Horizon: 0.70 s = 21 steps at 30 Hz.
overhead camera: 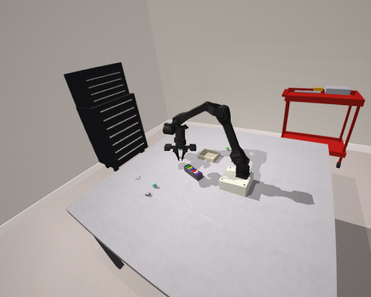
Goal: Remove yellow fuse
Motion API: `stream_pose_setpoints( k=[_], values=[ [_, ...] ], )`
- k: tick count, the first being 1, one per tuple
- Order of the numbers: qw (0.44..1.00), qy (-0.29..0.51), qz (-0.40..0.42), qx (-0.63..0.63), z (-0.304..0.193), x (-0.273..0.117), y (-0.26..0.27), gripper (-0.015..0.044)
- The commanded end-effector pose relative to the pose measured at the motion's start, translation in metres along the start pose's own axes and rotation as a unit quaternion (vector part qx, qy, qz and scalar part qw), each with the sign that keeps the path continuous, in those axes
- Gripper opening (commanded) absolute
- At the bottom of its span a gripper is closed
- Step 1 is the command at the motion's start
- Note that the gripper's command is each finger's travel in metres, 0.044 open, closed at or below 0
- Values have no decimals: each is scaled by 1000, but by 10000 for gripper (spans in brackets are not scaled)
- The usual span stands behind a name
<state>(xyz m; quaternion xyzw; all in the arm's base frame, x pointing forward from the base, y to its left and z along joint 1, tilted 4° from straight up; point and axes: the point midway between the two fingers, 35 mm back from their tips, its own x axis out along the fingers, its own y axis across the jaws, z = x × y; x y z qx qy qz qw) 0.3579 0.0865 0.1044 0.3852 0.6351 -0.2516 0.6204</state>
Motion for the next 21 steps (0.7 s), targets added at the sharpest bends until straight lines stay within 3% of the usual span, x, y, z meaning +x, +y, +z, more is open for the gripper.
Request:
stream_pose_setpoints(
  k=[1,4,21],
  values=[
    [904,-105,-23,414,21,29,-51,74],
    [882,-111,-18,457,21,30,-53,74],
    [882,-111,-18,457,22,31,-51,74]
  ],
)
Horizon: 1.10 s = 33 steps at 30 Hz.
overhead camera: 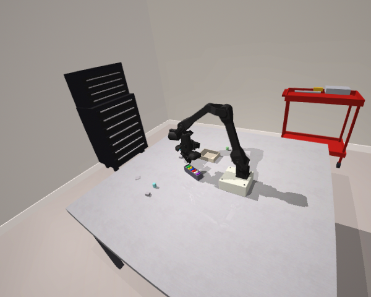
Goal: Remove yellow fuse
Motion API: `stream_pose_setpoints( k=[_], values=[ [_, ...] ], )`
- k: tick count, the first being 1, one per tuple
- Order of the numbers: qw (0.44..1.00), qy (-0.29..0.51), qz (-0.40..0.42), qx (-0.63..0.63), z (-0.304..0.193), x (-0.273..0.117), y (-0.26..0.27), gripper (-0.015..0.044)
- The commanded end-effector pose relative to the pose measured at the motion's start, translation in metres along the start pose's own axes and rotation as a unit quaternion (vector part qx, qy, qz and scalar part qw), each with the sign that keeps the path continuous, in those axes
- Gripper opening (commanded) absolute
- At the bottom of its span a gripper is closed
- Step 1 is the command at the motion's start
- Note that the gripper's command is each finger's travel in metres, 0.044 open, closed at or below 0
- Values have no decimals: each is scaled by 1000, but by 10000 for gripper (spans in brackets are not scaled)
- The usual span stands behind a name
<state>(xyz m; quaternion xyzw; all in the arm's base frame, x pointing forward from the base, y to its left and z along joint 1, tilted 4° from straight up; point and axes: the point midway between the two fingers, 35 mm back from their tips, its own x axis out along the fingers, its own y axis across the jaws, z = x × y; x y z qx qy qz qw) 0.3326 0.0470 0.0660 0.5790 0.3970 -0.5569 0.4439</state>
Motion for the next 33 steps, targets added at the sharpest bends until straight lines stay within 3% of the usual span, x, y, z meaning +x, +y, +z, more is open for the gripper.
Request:
stream_pose_setpoints(
  k=[1,33],
  values=[
    [1000,-6,2,17,2,2,0,74],
    [1000,-6,2,17,2,30,1,74]
  ],
)
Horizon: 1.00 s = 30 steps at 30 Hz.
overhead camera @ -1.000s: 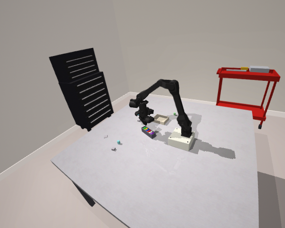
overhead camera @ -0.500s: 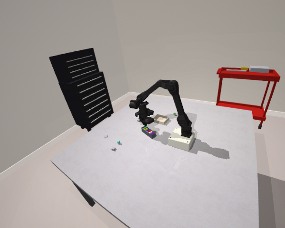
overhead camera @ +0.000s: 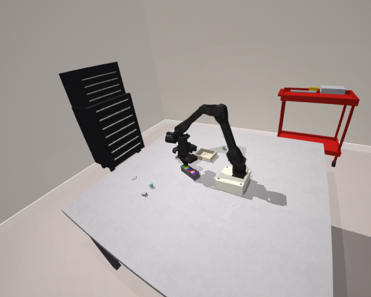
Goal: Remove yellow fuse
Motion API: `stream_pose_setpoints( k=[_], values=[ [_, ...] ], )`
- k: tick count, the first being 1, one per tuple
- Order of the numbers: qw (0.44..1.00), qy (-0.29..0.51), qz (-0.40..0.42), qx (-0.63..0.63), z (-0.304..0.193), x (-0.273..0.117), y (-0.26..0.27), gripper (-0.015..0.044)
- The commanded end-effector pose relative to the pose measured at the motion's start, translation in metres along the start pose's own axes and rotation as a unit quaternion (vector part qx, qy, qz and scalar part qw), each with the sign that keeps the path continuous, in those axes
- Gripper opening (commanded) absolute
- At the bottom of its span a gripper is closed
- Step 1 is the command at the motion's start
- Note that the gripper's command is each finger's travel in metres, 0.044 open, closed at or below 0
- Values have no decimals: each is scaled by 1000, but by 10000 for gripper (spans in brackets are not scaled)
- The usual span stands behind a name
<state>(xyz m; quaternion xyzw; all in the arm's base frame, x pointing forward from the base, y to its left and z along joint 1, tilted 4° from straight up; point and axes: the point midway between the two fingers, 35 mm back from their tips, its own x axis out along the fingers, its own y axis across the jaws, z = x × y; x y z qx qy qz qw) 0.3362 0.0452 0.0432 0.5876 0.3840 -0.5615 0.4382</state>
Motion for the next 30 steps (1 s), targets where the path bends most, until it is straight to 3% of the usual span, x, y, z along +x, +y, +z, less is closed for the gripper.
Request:
stream_pose_setpoints(
  k=[1,30],
  values=[
    [1000,-5,-4,1,2,8,-2,74],
    [1000,-5,-4,1,2,20,-2,74]
  ],
)
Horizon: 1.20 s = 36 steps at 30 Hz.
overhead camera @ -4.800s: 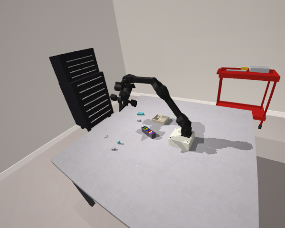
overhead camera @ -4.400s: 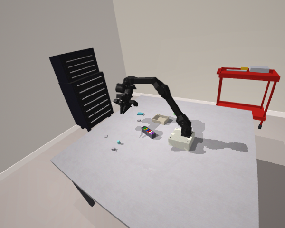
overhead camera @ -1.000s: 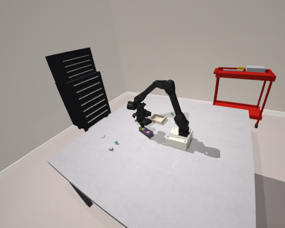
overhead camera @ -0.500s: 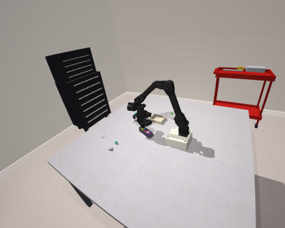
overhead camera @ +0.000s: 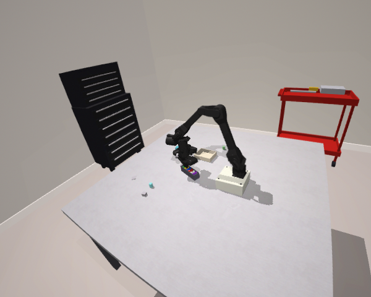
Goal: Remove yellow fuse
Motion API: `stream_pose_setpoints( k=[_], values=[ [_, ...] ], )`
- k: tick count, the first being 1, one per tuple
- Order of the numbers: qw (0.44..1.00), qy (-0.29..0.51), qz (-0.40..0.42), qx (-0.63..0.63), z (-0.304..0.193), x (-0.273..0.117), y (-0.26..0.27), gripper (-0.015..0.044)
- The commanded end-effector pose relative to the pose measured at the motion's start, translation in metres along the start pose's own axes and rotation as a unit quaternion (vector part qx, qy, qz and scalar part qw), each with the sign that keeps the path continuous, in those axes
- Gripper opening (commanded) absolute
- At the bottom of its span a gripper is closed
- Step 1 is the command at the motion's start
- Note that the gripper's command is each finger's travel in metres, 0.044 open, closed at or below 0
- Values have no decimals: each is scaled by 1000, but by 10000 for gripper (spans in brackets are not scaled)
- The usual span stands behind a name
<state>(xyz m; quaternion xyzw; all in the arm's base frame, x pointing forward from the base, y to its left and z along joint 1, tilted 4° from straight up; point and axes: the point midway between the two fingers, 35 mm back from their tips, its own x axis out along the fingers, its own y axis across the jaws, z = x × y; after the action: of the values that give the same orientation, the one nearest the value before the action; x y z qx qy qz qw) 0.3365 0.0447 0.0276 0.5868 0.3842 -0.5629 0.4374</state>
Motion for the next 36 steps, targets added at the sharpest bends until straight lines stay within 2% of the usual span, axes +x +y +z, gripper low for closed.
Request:
stream_pose_setpoints(
  k=[1,9,20,36],
  values=[
    [1000,-4,-2,1,2,4,-1,74],
    [1000,-4,-2,1,2,4,-1,74],
    [1000,-2,-3,0,1,4,-1,1],
    [1000,-2,-3,0,1,-3,-1,0]
  ],
)
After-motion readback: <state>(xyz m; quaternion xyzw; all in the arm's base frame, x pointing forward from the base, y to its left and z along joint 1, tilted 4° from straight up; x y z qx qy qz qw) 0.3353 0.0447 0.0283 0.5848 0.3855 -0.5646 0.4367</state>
